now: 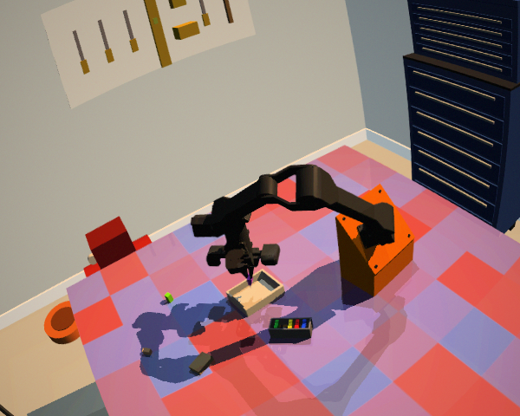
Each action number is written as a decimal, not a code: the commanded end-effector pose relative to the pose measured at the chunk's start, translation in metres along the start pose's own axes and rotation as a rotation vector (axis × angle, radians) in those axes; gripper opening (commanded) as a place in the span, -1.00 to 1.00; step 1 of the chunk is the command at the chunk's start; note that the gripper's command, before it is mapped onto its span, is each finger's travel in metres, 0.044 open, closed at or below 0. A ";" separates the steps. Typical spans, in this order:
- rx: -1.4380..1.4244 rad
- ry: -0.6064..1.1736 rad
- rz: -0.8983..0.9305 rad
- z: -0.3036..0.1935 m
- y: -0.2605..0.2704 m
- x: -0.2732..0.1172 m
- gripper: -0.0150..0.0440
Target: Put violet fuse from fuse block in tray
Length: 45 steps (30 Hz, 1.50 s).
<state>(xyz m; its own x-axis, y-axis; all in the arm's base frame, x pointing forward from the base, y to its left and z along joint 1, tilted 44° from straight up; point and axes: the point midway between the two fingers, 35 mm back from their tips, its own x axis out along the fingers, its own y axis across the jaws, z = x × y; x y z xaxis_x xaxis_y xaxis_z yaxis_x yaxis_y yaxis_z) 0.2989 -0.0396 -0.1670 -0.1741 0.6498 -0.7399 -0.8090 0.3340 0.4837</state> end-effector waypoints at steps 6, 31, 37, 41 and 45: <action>0.006 -0.003 0.006 -0.001 0.002 0.015 -0.49; 0.006 -0.002 0.005 -0.001 0.002 -0.018 0.63; 0.006 -0.002 0.005 -0.001 0.002 -0.018 0.63; 0.010 -0.004 0.005 -0.001 0.002 -0.017 0.63; 0.010 -0.004 0.005 -0.001 0.002 -0.017 0.63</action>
<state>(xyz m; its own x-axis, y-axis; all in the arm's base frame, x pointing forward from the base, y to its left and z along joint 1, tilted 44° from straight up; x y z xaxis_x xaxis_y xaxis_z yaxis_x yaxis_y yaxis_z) 0.2996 -0.0507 -0.1533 -0.1758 0.6543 -0.7355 -0.8027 0.3372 0.4919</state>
